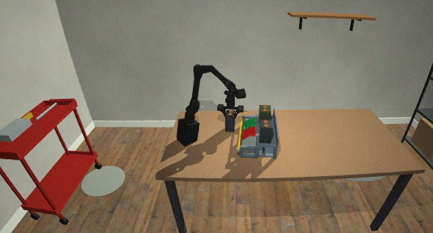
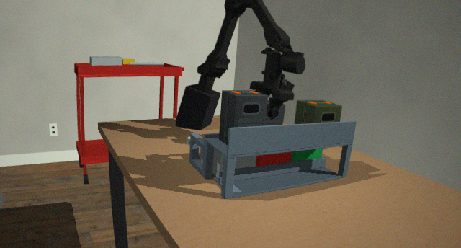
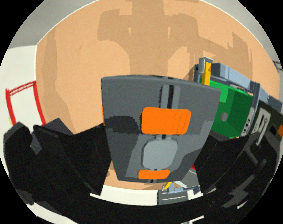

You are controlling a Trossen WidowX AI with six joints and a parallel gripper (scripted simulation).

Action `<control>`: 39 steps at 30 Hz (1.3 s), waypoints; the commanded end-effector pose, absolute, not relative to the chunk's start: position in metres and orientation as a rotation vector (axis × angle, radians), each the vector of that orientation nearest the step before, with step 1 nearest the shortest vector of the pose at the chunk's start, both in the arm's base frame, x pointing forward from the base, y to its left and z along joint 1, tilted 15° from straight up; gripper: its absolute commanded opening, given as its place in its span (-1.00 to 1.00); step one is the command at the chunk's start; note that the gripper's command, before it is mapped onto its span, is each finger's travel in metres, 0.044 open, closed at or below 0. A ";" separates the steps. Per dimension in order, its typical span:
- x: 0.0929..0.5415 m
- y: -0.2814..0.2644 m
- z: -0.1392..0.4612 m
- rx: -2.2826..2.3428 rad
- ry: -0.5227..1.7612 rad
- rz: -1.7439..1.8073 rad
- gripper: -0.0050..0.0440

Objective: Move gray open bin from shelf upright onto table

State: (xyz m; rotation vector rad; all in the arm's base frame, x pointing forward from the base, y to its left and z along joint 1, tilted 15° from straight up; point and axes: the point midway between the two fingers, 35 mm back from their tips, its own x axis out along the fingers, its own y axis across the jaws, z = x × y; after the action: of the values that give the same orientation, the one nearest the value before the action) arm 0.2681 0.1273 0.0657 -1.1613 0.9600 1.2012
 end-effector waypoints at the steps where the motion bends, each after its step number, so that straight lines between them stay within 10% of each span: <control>1: 0.278 0.130 0.086 -1.173 0.891 1.167 -0.80; 39: 0.278 0.130 0.085 -1.173 0.891 1.167 -0.80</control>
State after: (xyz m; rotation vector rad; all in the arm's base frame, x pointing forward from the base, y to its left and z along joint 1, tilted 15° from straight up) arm 0.2684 0.1274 0.0657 -1.1616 0.9588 1.2006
